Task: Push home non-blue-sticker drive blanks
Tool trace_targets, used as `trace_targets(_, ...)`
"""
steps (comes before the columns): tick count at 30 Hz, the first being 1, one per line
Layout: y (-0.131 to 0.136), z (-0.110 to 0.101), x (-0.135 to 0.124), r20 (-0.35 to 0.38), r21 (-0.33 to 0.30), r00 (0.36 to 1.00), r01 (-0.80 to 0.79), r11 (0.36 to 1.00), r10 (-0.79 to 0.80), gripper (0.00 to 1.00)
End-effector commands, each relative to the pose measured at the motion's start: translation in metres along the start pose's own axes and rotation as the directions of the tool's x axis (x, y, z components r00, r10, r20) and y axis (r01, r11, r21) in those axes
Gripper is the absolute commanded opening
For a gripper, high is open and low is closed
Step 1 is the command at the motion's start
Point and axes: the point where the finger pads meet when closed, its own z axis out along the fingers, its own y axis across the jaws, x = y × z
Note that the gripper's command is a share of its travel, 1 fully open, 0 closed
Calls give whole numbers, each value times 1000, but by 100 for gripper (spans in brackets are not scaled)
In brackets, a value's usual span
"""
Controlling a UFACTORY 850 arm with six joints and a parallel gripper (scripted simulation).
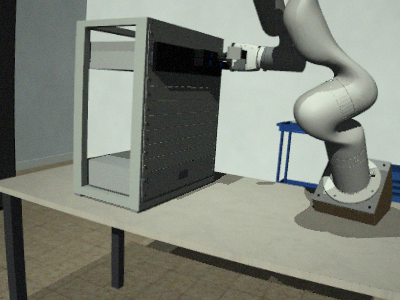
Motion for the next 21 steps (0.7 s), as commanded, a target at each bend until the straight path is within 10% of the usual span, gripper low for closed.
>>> trace_targets(1, 1, 1, 0, -1, -1, 1000, 1, 1000, -1, 0)
trace_targets(21, 1, 5, 0, -1, -1, 1000, 1, 1000, -1, 0)
